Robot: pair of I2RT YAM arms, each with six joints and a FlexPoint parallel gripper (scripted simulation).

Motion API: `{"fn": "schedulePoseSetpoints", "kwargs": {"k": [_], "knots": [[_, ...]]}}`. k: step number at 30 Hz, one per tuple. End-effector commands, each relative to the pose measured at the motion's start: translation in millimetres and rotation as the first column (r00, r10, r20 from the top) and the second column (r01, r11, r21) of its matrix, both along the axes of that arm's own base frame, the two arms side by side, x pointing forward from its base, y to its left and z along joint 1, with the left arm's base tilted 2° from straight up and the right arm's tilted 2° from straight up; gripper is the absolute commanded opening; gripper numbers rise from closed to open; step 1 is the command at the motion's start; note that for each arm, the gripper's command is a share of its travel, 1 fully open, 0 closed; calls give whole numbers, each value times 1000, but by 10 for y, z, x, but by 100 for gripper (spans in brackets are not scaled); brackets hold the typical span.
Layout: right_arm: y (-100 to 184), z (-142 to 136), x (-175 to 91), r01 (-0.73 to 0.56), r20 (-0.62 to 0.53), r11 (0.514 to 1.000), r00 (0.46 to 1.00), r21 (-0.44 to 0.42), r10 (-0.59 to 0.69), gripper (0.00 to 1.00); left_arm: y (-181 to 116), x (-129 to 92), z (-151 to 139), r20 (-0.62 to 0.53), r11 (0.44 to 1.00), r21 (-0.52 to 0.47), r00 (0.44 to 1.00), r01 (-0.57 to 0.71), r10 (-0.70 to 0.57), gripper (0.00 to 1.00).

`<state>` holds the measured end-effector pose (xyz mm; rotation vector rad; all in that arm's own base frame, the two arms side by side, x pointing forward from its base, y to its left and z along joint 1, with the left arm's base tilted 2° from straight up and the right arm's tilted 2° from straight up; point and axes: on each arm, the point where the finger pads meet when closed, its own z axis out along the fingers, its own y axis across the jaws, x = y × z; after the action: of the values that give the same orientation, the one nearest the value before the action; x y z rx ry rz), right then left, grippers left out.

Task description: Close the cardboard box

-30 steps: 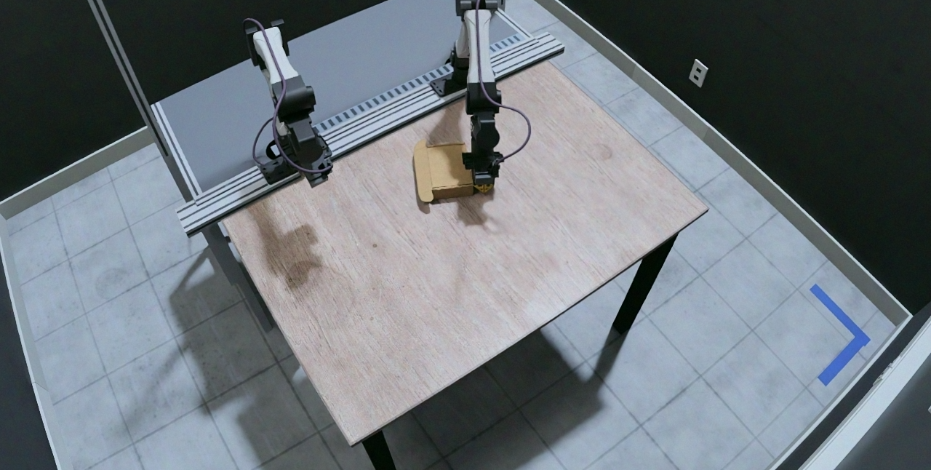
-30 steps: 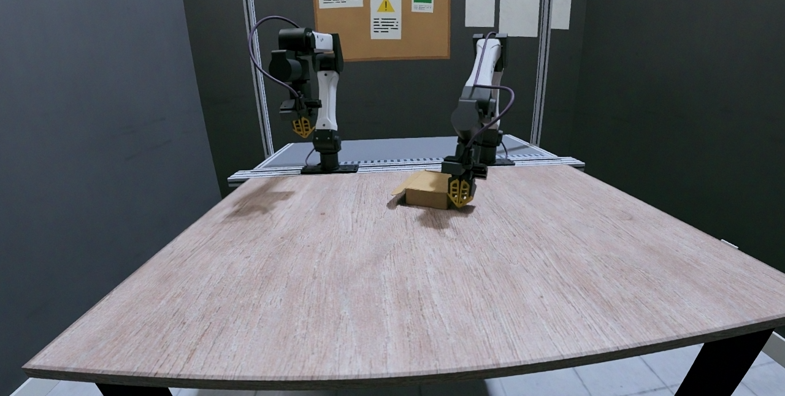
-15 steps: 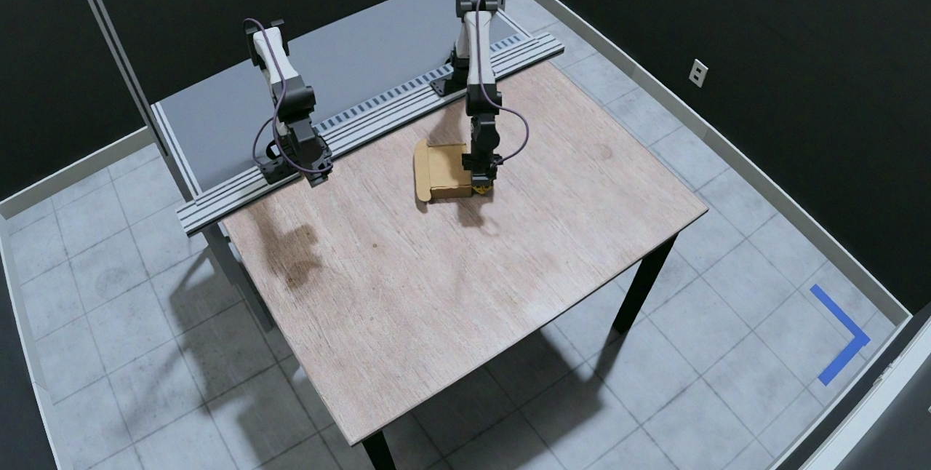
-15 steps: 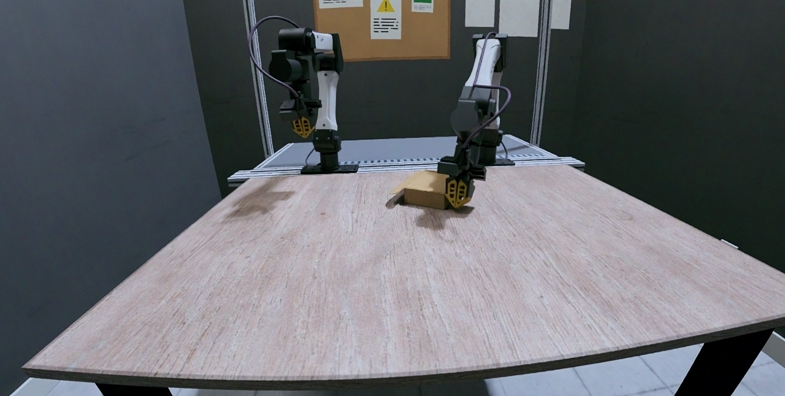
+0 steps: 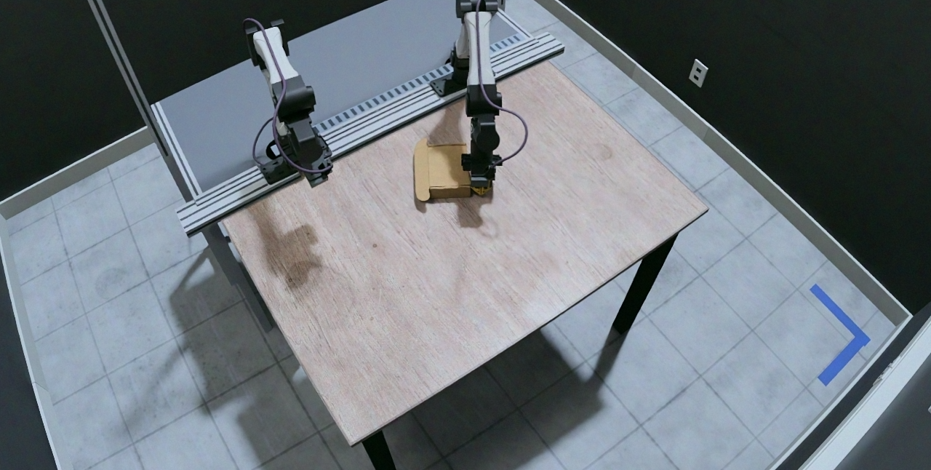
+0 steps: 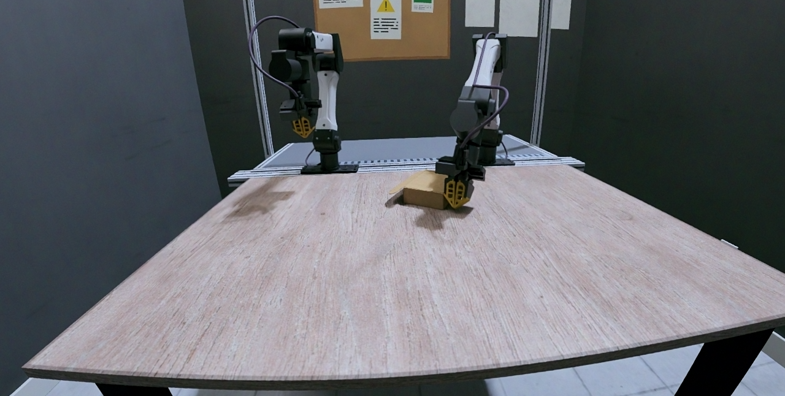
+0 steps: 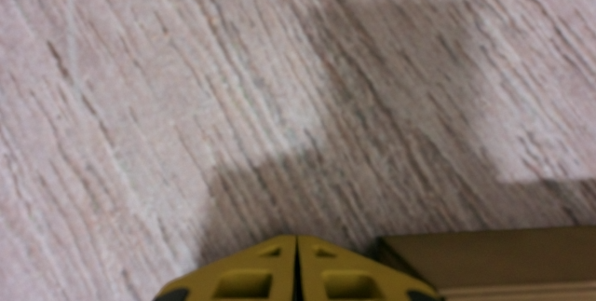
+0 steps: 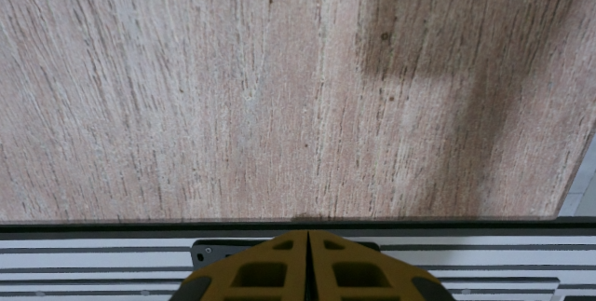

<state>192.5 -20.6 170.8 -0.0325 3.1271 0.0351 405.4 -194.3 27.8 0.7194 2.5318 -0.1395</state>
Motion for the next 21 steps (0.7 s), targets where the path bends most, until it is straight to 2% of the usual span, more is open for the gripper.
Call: {"fn": "schedulePoseSetpoints", "kwargs": {"k": [1,10,21], "knots": [[-6,24,-6,-4,8,1000,1000,1,4,0,-125,18,-2,-4,999,-6,999,39,-39,0],[-6,24,-6,-4,8,1000,1000,1,4,0,-121,-40,-35,-13,999,-2,999,53,-53,0],[-6,24,-6,-4,8,1000,1000,1,4,0,-184,9,-4,-5,997,-6,997,81,-81,0]]}}
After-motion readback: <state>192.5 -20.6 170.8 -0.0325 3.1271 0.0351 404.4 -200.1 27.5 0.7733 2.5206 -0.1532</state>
